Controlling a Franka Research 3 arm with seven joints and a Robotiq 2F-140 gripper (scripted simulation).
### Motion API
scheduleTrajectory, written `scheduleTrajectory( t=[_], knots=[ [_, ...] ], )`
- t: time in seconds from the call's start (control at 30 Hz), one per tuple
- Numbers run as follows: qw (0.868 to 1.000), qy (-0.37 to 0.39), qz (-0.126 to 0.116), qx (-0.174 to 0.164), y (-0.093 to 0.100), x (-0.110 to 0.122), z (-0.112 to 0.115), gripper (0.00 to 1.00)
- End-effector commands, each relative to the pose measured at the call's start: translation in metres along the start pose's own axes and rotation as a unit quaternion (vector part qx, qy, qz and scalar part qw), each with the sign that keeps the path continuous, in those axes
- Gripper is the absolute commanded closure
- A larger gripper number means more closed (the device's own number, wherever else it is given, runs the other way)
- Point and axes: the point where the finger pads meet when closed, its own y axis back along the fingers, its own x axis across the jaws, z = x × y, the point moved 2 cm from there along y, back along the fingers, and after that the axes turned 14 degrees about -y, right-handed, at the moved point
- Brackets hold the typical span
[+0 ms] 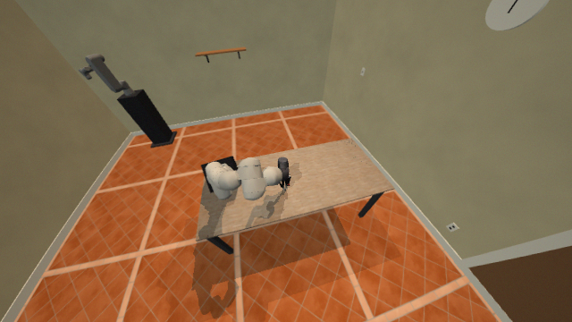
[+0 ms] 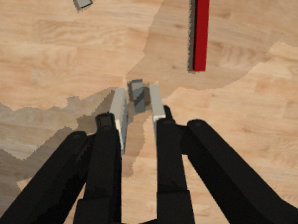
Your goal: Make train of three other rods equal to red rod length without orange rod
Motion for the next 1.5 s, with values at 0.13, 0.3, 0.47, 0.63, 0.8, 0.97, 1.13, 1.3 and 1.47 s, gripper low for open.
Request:
scheduleTrajectory(
  t=[0.13, 0.3, 0.47, 0.63, 0.8, 0.97, 1.13, 1.3, 1.47],
  knots=[
    [1.000, -0.003, 0.001, 0.001, -0.0065, 0.0002, 0.0002, 0.85],
    [1.000, -0.003, 0.001, 0.001, -0.0107, 0.0002, 0.0002, 0.85],
    [1.000, -0.003, 0.001, 0.001, -0.0126, 0.0002, 0.0002, 0.85],
    [1.000, -0.003, 0.001, 0.001, -0.0128, 0.0002, 0.0002, 0.85],
    [1.000, -0.003, 0.001, 0.001, -0.0128, 0.0002, 0.0002, 0.85],
    [1.000, -0.003, 0.001, 0.001, -0.0128, 0.0002, 0.0002, 0.85],
    [1.000, -0.003, 0.001, 0.001, -0.0128, 0.0002, 0.0002, 0.85],
    [1.000, -0.003, 0.001, 0.001, -0.0128, 0.0002, 0.0002, 0.85],
    [1.000, -0.003, 0.001, 0.001, -0.0128, 0.0002, 0.0002, 0.85]
  ],
)
